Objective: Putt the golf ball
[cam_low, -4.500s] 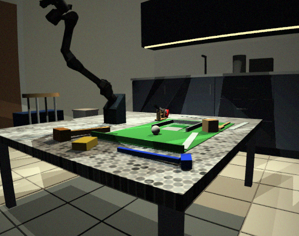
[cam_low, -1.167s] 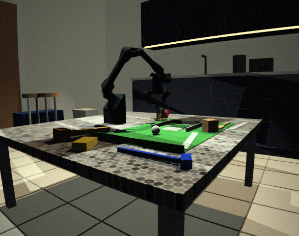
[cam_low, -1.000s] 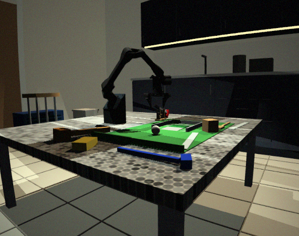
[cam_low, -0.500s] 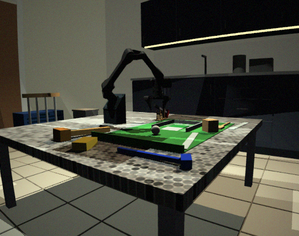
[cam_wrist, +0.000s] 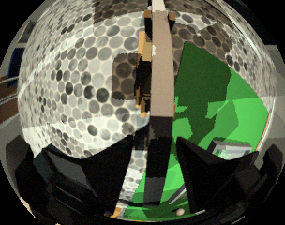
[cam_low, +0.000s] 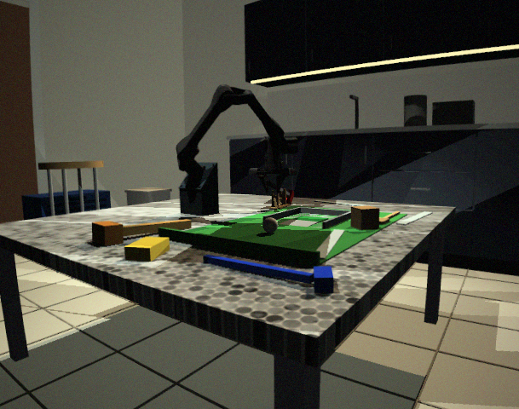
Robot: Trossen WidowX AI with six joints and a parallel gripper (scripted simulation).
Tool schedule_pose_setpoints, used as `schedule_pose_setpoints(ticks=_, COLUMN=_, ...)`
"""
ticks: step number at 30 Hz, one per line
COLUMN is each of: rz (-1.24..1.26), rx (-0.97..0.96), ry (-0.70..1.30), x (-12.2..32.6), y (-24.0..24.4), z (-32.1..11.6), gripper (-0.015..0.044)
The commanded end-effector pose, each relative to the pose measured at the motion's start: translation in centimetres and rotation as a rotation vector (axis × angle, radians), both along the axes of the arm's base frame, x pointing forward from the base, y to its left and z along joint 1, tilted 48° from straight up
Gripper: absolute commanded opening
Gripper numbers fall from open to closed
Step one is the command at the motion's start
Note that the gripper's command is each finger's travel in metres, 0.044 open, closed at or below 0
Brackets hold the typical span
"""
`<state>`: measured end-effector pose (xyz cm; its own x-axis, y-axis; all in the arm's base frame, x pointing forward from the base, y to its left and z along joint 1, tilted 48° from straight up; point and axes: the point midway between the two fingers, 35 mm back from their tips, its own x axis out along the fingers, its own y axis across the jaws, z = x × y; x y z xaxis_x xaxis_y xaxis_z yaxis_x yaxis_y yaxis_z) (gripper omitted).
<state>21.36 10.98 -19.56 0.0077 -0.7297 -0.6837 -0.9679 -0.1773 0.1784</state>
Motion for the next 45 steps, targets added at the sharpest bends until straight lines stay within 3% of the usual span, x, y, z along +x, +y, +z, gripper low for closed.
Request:
schedule_pose_setpoints(ticks=1, rz=0.000, rx=0.001, ry=-0.001, x=0.0, y=0.1, z=0.0, gripper=0.0125)
schedule_pose_setpoints(ticks=4, rz=0.000, rx=0.001, ry=-0.001, x=0.0, y=0.1, z=0.0, gripper=0.0046)
schedule_pose_setpoints(ticks=11, rz=0.000, rx=0.001, ry=-0.001, x=0.0, y=0.2, z=0.1, gripper=0.0000)
schedule_pose_setpoints(ticks=26, rz=0.000, rx=0.004, ry=0.002, x=-0.1, y=7.4, z=6.7, gripper=0.0000)
schedule_pose_setpoints(ticks=32, rz=-0.009, rx=0.014, ry=-0.010, x=0.5, y=6.7, z=6.7, gripper=0.0000)
schedule_pose_setpoints(ticks=45, rz=-0.240, rx=0.135, ry=-0.186, x=5.3, y=3.9, z=11.5, gripper=0.0000)
